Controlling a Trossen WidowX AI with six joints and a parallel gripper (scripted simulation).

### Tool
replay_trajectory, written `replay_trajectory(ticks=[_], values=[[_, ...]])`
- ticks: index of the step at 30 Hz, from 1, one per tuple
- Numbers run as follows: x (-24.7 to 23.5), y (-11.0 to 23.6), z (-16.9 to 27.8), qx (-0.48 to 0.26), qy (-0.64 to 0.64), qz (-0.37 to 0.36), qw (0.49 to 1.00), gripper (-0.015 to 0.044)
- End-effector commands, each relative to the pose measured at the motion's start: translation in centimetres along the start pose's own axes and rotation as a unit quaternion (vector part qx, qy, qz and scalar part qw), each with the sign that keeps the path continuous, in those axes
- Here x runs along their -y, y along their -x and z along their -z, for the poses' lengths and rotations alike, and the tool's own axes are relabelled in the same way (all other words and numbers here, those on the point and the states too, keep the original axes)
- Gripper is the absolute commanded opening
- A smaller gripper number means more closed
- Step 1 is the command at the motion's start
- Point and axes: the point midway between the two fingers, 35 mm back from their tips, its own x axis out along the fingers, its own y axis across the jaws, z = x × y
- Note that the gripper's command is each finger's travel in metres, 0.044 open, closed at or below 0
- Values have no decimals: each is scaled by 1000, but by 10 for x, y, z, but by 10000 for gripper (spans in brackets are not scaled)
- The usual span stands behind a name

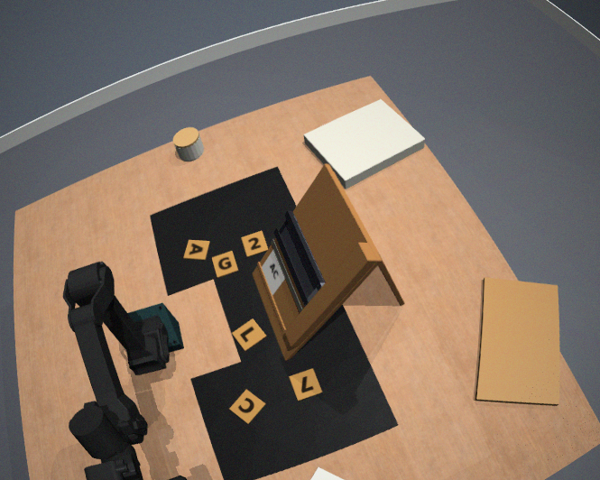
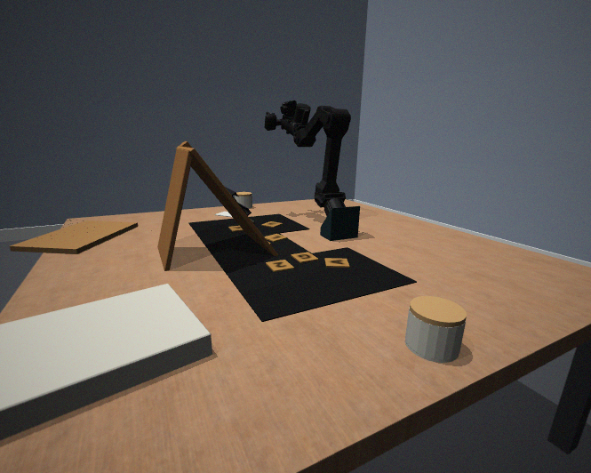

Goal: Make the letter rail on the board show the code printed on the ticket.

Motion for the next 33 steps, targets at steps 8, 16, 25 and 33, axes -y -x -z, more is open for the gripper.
replay_trajectory(ticks=[8, 16, 25, 33], values=[[-12, -9, -6, 21, -69, -38, 997, 440], [-46, -8, 63, -69, -226, -38, 971, 440], [-129, 10, 113, -178, -363, -78, 911, 440], [-221, 46, 119, -273, -445, -146, 840, 440]])
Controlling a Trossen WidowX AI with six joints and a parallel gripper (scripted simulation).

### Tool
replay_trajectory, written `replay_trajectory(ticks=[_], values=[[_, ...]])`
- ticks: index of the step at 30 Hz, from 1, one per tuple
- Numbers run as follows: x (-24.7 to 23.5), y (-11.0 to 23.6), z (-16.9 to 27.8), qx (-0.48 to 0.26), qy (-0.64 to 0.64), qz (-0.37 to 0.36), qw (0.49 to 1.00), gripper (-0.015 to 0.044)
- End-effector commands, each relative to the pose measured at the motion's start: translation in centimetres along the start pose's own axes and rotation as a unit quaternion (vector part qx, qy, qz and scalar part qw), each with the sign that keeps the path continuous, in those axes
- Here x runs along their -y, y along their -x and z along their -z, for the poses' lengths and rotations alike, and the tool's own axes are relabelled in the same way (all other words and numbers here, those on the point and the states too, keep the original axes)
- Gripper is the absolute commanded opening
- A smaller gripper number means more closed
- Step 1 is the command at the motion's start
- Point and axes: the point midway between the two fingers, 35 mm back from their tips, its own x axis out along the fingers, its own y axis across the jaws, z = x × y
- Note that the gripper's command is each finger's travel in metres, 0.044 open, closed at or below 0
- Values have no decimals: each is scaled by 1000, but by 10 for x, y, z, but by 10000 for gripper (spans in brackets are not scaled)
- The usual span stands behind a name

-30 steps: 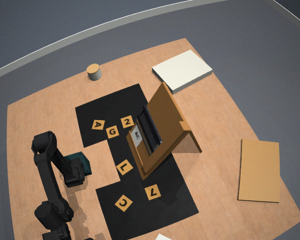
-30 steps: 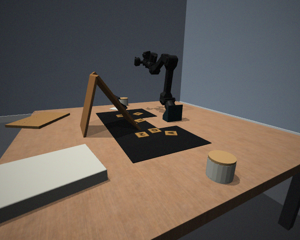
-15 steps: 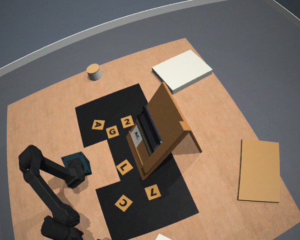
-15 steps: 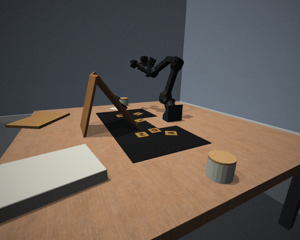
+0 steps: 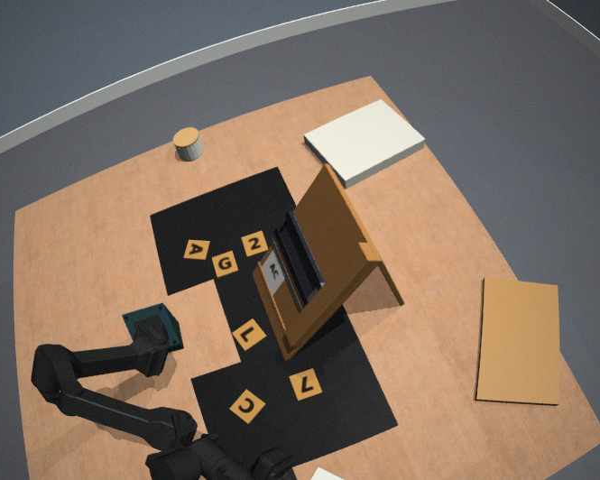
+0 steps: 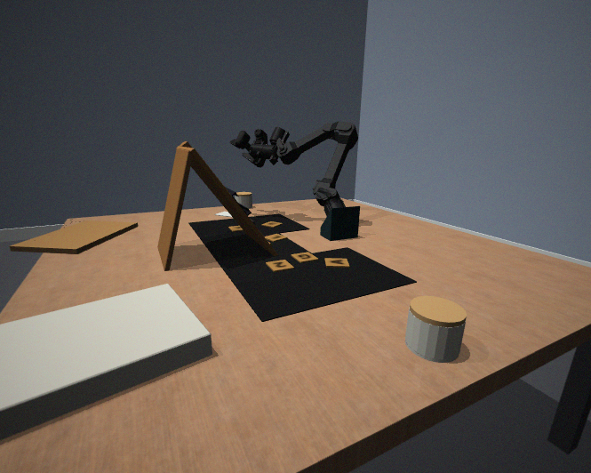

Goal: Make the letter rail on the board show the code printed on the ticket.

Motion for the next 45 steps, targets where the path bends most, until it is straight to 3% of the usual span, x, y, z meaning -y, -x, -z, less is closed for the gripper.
replay_trajectory(ticks=[1, 13, 30, 38, 45], values=[[-37, 2, 50, -74, -49, -30, 996, 440], [-161, 56, 141, -248, -107, -138, 953, 440], [-299, 217, 180, -387, -57, -334, 858, 440], [-299, 303, 213, -457, 16, -345, 820, 440], [-257, 401, 240, -471, 161, -354, 792, 440]])
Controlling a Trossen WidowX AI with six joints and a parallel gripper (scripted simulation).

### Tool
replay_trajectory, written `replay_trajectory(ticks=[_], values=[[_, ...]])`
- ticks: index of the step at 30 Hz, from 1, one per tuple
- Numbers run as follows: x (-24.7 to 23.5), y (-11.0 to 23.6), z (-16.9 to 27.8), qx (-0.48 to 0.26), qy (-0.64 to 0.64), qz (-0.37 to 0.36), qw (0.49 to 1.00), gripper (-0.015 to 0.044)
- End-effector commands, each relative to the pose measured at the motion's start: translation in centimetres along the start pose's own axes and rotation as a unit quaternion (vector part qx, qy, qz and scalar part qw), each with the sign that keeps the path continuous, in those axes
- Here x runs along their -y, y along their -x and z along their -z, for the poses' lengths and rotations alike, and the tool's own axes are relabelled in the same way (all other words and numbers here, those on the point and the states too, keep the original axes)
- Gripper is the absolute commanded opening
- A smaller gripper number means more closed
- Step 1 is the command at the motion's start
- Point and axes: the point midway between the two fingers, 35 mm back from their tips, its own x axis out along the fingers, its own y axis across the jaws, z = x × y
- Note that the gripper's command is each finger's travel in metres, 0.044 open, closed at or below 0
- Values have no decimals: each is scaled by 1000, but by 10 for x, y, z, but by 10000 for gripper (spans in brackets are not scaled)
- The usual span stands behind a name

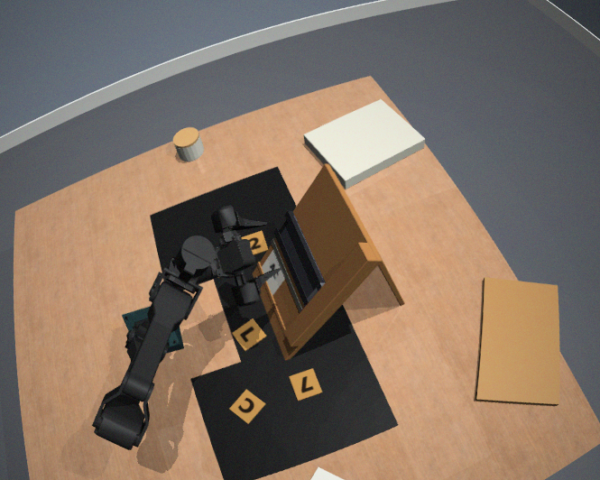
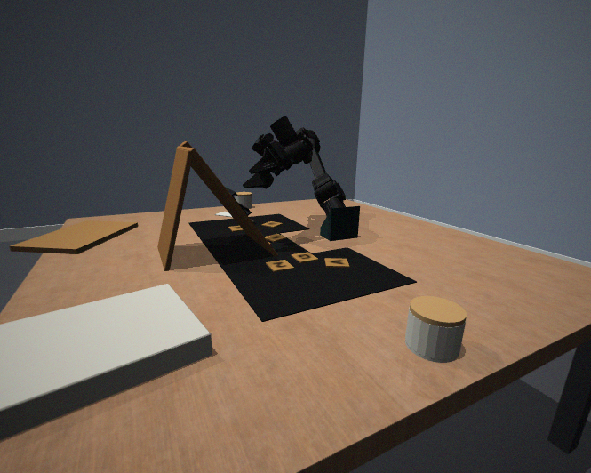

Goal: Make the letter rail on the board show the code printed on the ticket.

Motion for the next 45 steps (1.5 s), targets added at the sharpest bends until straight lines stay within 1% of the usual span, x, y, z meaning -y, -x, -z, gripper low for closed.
replay_trajectory(ticks=[1, 4, 6, 23, 26, 29, 32, 38, 39, 45], values=[[-4, 21, 62, -29, 89, 40, 995, 440], [3, 38, 92, -20, 156, 67, 985, 440], [7, 45, 101, -10, 184, 77, 980, 440], [8, 46, 102, -8, 187, 78, 979, 440], [-3, 43, 93, -29, 239, 68, 968, 440], [-20, 40, 69, -68, 341, 40, 937, 440], [-31, 41, 43, -102, 437, 5, 894, 440], [-31, 54, -12, -149, 606, -83, 777, 440], [-28, 58, -20, -153, 628, -98, 757, 440], [-14, 75, -50, -162, 704, -158, 674, 440]])
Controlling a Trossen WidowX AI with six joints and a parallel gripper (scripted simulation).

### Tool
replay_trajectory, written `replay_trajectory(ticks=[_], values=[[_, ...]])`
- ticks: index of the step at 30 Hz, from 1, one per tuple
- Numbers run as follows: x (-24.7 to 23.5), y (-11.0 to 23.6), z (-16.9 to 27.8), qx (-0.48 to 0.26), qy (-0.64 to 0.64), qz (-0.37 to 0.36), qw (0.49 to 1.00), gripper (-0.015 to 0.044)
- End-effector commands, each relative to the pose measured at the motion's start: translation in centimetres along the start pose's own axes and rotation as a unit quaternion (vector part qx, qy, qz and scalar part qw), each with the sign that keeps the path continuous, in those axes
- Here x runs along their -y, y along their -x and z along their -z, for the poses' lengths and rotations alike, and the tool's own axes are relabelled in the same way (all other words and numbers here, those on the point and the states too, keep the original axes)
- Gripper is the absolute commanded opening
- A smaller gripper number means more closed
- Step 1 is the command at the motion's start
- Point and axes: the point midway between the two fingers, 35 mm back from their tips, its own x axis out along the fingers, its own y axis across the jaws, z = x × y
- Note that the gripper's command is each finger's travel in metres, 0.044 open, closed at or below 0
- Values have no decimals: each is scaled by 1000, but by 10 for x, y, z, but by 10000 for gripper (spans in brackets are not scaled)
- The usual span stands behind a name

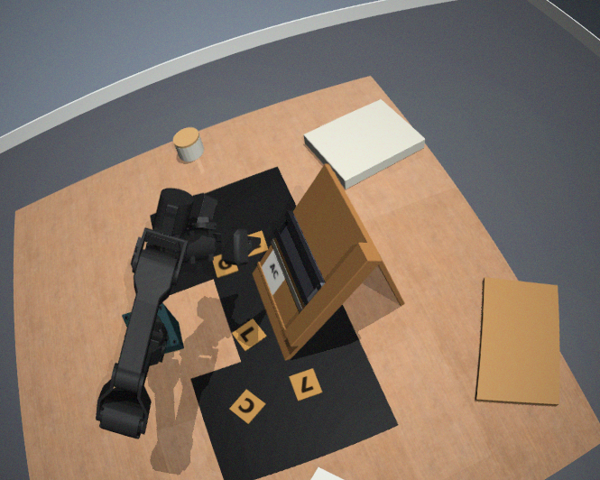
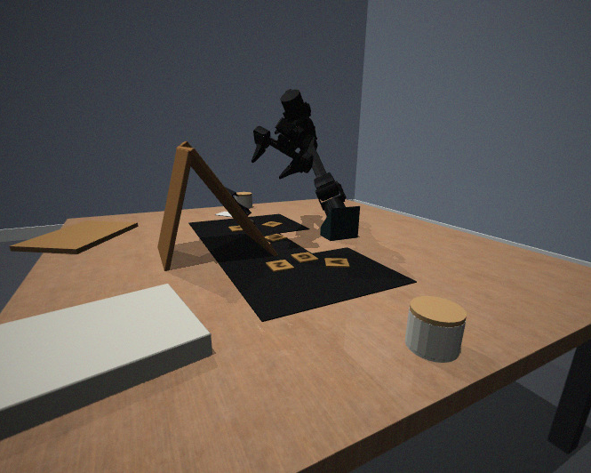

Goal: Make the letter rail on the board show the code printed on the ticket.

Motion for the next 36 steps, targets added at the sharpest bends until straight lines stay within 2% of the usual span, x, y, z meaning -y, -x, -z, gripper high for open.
replay_trajectory(ticks=[1, 6, 26, 31, 36], values=[[49, 43, 10, 19, 199, -82, 976, 440], [67, 65, 22, 36, 281, -115, 952, 440], [67, 66, 23, 36, 283, -115, 951, 440], [45, 70, 2, 37, 283, -116, 951, 440], [44, 71, 0, 37, 283, -115, 952, 440]])
